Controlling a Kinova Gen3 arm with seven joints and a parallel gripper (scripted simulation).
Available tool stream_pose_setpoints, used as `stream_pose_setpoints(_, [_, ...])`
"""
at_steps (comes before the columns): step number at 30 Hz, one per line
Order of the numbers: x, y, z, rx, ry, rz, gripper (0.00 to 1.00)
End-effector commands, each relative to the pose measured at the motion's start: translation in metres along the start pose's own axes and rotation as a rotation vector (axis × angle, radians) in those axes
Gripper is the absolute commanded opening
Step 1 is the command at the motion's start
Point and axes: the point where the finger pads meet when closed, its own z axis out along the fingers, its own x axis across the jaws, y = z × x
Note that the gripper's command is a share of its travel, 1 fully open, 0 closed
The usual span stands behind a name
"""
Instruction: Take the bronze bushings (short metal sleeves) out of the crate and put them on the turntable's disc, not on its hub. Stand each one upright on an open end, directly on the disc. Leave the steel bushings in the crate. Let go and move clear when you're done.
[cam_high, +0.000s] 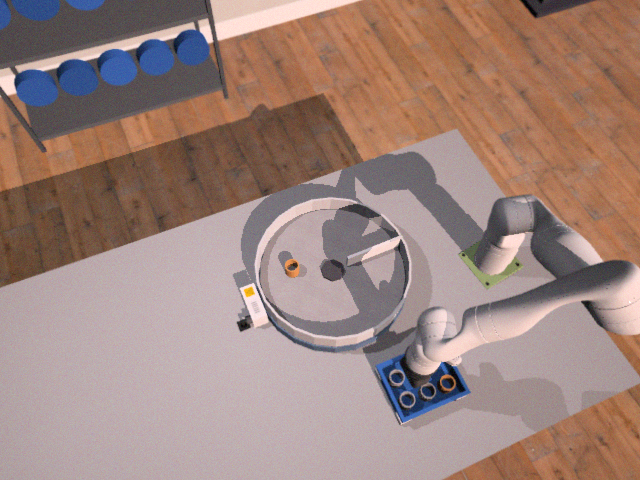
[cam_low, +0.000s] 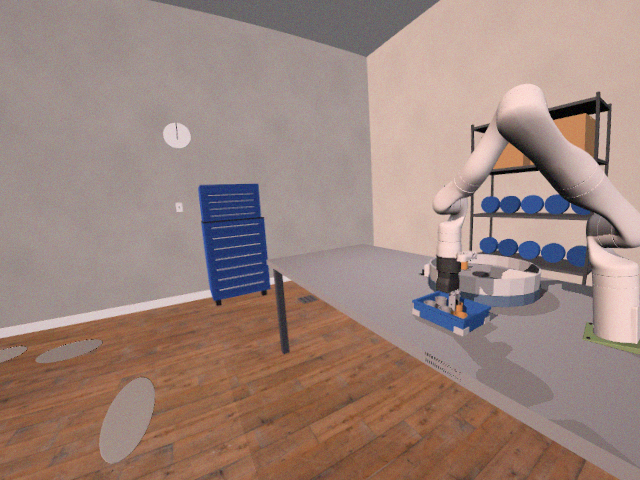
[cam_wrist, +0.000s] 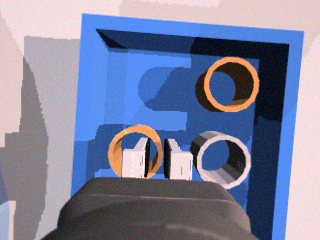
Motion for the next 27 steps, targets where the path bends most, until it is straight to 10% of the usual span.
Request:
stream_pose_setpoints(1, [-0.0008,0.0003,0.0016,-0.002,-0.001,-0.001,0.36])
stream_pose_setpoints(7, [-0.0008,0.0003,0.0016,-0.002,-0.001,-0.001,0.36])
stream_pose_setpoints(8, [-0.0008,0.0003,0.0016,-0.002,-0.001,-0.001,0.00])
stream_pose_setpoints(27, [-0.0008,0.0003,0.0016,-0.002,-0.001,-0.001,0.00])
